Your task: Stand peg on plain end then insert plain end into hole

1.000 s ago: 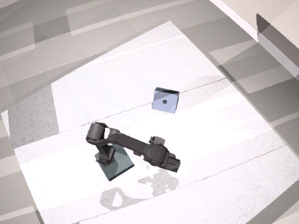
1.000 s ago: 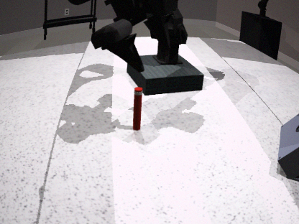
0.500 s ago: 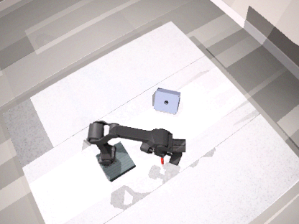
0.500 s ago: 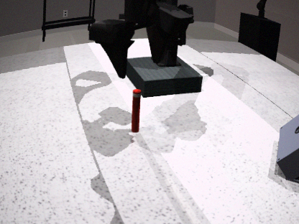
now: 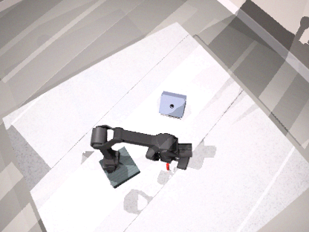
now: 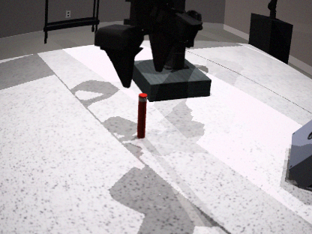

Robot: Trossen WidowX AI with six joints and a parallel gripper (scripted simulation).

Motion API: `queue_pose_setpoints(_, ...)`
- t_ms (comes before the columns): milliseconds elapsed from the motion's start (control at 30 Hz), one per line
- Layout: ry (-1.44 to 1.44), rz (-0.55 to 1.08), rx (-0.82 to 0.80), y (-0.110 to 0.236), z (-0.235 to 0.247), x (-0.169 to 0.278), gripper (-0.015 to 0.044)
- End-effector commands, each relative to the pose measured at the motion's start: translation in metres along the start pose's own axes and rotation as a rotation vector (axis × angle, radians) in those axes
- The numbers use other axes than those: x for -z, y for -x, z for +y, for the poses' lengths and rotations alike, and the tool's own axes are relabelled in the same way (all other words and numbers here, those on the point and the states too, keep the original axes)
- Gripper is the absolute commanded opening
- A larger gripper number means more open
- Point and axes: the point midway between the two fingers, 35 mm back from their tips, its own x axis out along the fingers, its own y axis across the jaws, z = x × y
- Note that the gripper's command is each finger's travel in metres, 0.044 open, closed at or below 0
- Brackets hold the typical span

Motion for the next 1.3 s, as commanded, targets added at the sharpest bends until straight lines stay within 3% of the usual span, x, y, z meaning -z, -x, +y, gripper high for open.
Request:
queue_pose_setpoints(0,0.048,0.008,-0.012,-0.009,0.002,0.001,0.0440)
queue_pose_setpoints(1267,0.048,0.008,-0.012,-0.064,0.002,0.002,0.0440)
